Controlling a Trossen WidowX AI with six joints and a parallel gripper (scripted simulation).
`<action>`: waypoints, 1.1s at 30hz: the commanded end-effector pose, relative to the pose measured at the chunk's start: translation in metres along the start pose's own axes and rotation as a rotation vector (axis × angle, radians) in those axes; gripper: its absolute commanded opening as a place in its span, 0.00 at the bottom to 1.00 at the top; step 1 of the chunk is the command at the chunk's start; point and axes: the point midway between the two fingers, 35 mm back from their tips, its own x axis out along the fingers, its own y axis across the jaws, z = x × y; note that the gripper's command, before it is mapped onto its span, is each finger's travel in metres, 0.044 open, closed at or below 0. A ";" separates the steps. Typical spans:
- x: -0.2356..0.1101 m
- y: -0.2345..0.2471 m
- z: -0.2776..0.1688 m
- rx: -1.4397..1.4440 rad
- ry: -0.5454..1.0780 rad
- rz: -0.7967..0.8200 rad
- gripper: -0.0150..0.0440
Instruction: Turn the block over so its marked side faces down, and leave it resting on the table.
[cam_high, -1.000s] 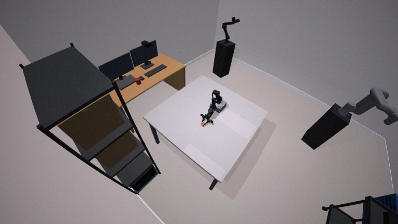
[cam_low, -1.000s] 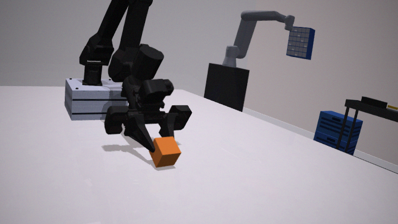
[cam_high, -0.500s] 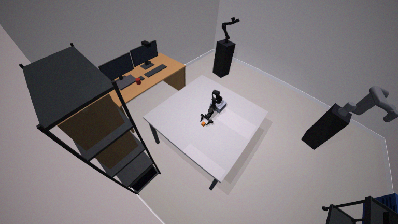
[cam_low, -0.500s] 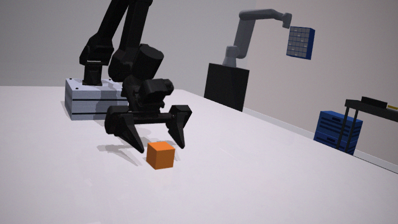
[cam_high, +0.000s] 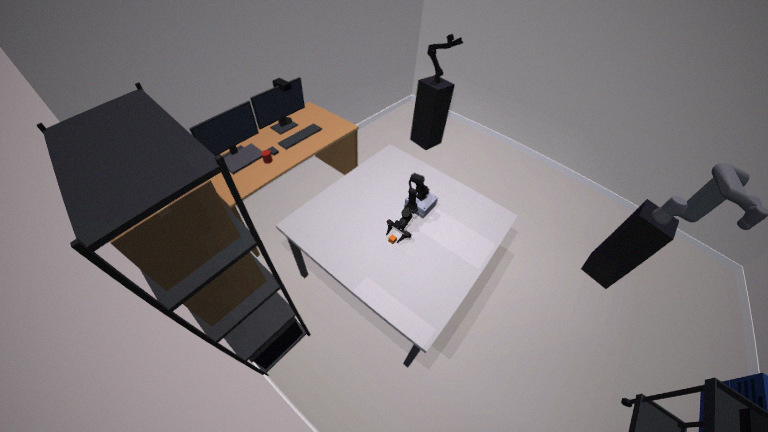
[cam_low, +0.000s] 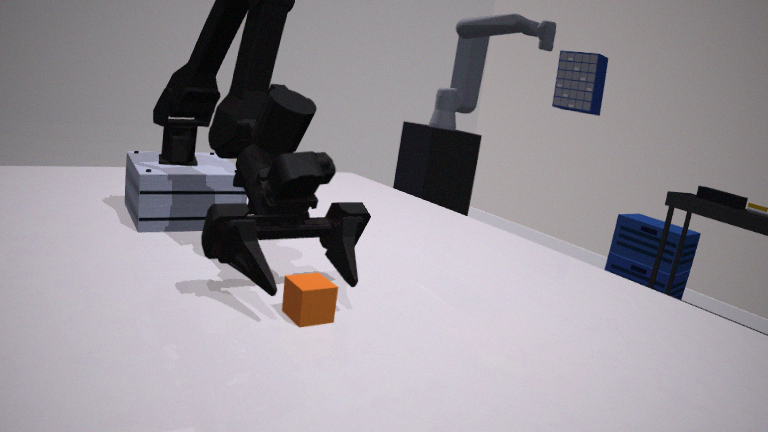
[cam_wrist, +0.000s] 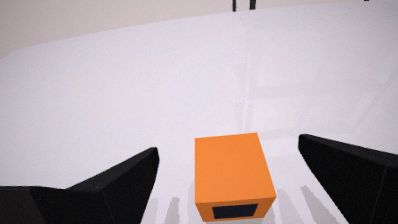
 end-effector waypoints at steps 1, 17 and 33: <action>0.000 -0.001 0.000 -0.005 -0.001 -0.004 1.00; 0.004 0.001 0.003 -0.007 0.055 -0.003 1.00; -0.050 0.000 0.052 -0.002 0.524 -0.006 1.00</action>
